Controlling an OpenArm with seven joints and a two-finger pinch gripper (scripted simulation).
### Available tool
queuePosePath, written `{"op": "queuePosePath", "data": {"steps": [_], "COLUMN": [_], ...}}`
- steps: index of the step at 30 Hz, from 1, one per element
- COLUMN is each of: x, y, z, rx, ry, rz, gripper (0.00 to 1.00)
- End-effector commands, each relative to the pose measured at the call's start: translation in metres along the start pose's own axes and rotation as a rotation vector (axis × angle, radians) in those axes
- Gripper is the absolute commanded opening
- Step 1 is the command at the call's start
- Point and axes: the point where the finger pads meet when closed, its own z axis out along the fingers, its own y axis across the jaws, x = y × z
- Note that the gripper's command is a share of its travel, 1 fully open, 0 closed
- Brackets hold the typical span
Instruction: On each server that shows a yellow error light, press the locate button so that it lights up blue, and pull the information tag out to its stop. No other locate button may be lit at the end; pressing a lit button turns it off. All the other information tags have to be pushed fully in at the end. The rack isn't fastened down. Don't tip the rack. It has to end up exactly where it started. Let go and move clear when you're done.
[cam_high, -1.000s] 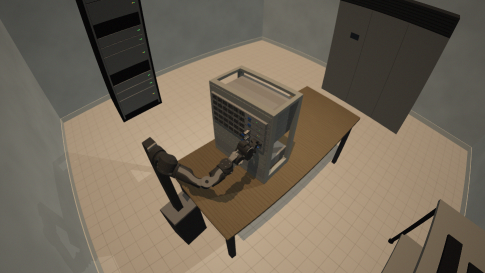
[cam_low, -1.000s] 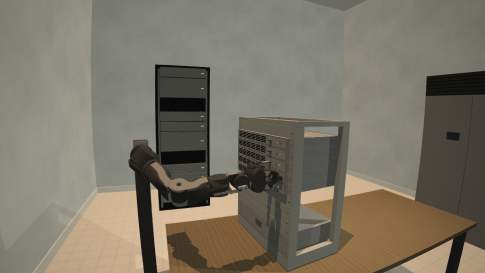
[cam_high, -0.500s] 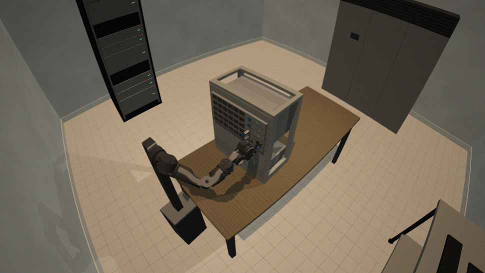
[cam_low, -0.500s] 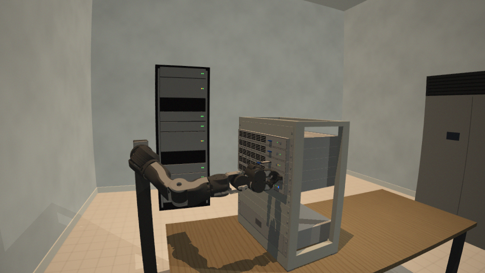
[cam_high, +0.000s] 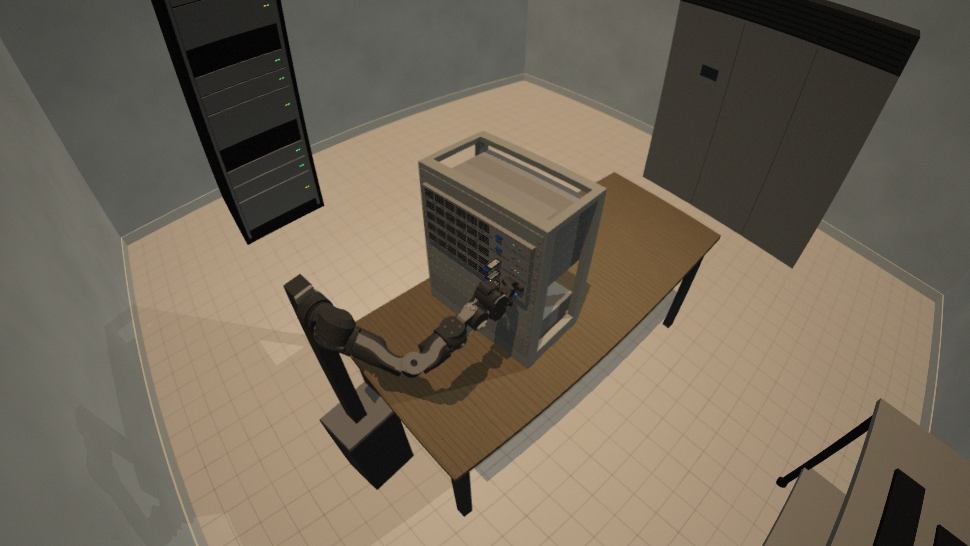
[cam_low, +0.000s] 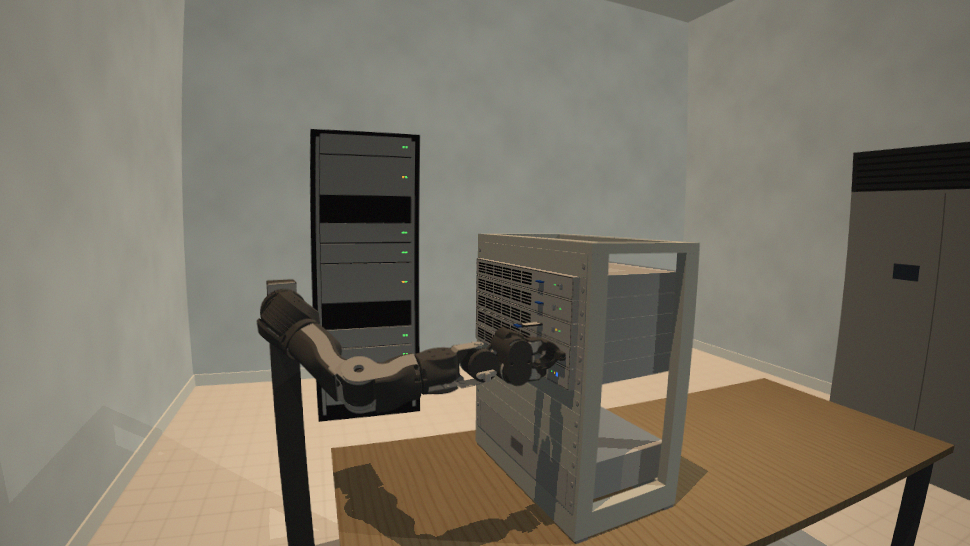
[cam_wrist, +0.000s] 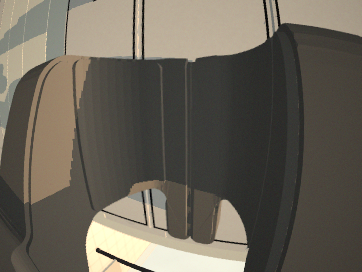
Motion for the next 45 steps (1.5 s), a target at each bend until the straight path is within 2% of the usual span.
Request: {"op": "queuePosePath", "data": {"steps": [1, 37, 45], "x": [0.0017, 0.0023, 0.0037], "y": [-0.0003, 0.0001, 0.0013], "z": [0.0007, 0.0021, -0.0021], "rx": [0.004, 0.004, 0.001], "ry": [0.006, 0.006, 0.01], "rz": [-0.002, -0.002, -0.003], "gripper": [0.0, 0.0, 0.0]}}
